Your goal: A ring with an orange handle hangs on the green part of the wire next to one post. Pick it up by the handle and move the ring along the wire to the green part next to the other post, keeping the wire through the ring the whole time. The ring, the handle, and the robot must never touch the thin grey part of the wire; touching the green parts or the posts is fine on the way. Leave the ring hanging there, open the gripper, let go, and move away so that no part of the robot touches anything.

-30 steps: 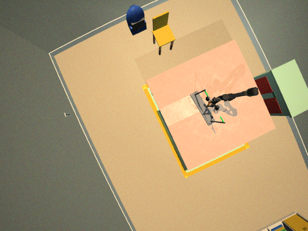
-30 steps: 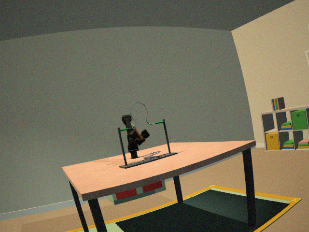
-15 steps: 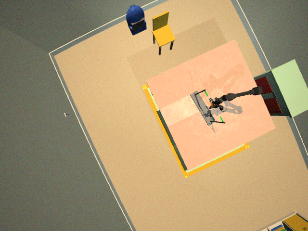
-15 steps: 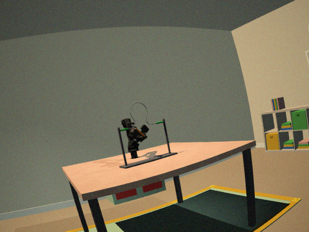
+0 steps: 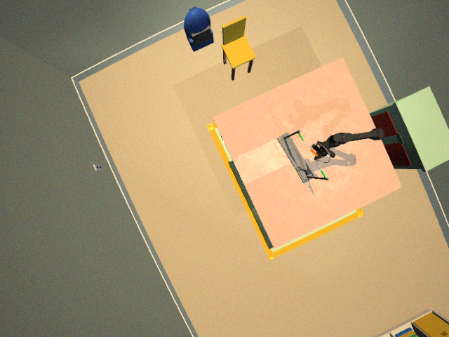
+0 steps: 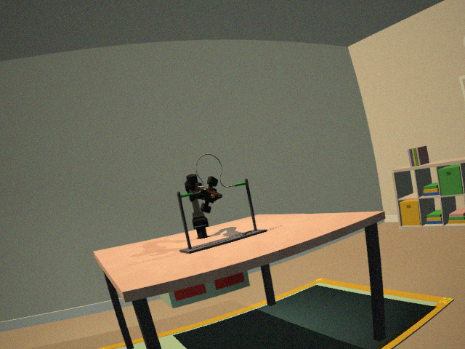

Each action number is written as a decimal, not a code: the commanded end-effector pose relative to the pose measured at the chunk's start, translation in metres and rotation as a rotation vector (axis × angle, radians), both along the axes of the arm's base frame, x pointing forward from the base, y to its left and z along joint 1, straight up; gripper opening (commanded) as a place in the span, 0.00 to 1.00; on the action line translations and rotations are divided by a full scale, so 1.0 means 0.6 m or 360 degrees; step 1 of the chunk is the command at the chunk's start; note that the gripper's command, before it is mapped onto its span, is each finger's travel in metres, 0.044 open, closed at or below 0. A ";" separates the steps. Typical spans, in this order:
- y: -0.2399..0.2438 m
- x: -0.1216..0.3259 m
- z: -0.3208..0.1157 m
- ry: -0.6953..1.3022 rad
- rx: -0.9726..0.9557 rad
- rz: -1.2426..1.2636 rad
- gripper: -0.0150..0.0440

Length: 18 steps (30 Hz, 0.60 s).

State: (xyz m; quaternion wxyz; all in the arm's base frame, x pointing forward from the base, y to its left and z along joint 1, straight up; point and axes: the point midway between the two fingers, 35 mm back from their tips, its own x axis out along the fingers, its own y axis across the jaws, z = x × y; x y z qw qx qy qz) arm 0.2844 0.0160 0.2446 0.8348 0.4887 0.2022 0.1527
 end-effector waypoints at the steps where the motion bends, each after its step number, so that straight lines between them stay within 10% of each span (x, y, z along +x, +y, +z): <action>1: 0.003 -0.012 0.024 0.0052 0.0126 0.0081 0.00; 18: 0.019 -0.024 0.119 0.0137 0.0748 0.0160 0.00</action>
